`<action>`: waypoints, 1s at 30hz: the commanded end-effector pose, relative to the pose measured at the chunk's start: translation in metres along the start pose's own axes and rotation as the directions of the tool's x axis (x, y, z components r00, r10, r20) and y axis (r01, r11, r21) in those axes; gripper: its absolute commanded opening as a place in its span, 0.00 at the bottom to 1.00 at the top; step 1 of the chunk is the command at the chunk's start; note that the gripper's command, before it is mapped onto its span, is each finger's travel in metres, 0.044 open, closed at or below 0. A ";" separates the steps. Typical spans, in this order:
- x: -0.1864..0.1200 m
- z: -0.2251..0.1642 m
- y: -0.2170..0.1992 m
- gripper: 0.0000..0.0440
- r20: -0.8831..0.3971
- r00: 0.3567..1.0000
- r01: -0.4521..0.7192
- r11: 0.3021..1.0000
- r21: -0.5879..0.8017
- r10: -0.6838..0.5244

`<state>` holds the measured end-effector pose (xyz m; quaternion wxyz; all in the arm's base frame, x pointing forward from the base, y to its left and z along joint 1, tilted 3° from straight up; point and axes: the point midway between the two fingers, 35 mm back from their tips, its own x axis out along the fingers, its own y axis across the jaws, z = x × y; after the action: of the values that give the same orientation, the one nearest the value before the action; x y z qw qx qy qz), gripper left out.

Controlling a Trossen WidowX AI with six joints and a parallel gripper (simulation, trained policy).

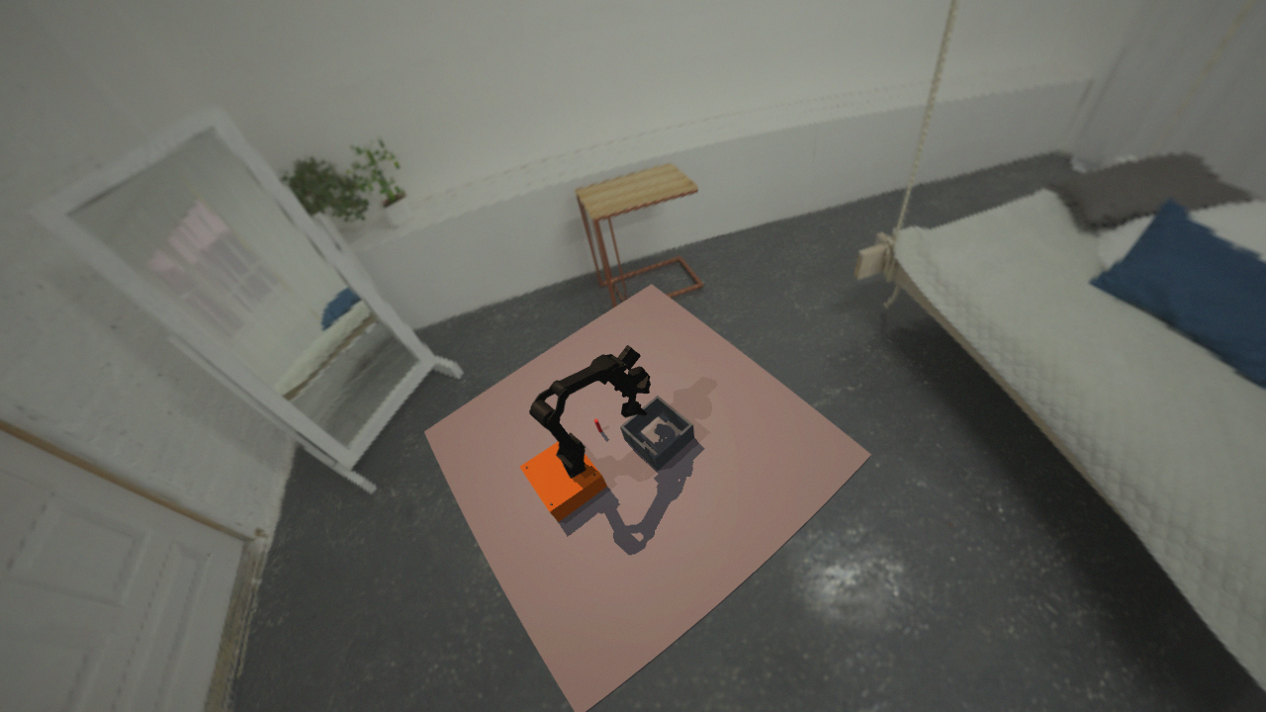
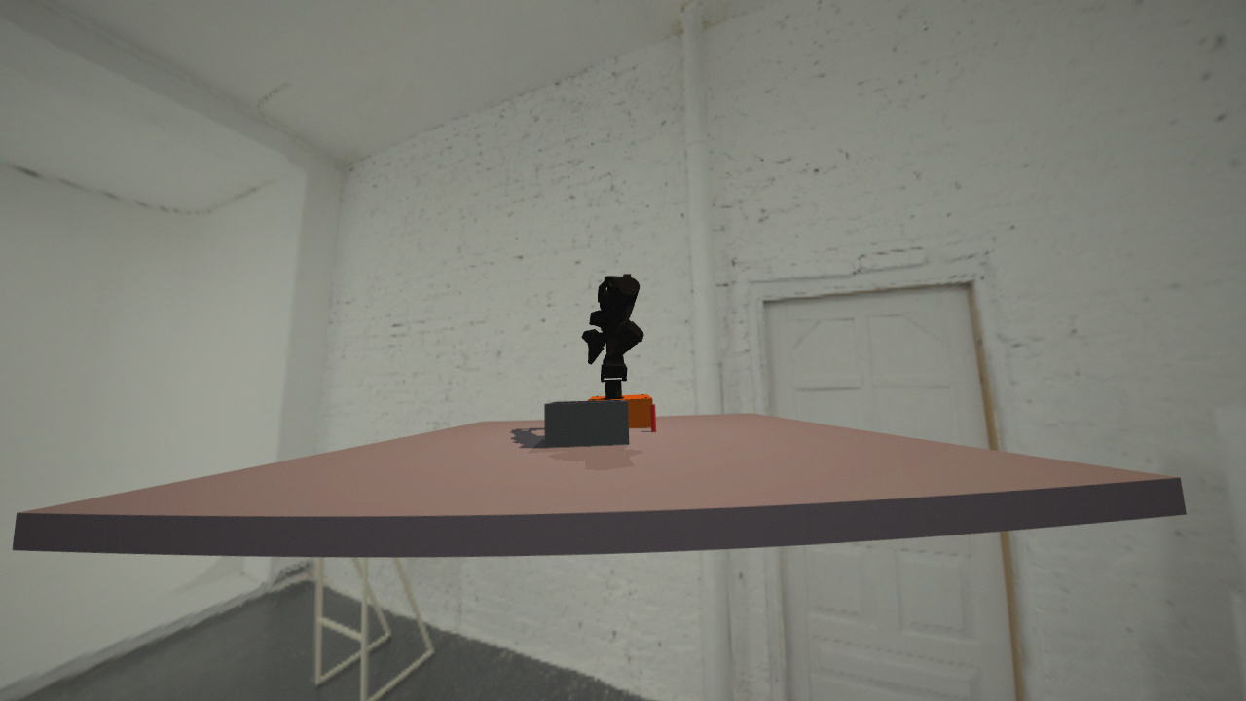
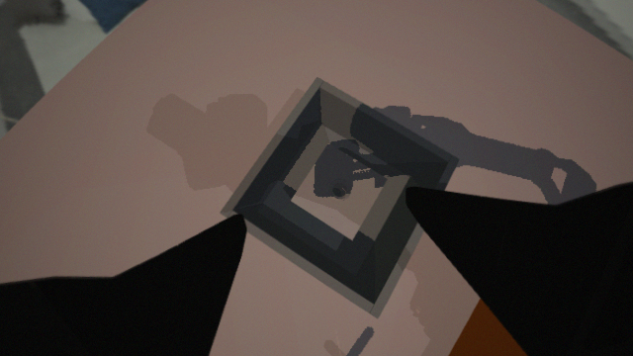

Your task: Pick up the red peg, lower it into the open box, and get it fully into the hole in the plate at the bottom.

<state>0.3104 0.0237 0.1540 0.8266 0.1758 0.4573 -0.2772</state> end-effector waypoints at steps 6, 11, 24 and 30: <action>-0.026 -0.067 0.006 1.00 -0.217 0.976 0.037 0.999 -0.005 -0.037; -0.039 -0.103 0.003 1.00 -0.318 0.944 0.091 0.996 -0.014 -0.091; -0.051 -0.164 -0.008 1.00 -0.442 0.866 0.222 0.972 -0.080 -0.235; -0.043 -0.180 -0.008 1.00 -0.462 0.846 0.245 0.964 -0.107 -0.267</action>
<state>0.1724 0.1259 0.1039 0.6568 0.1612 0.6637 -0.3196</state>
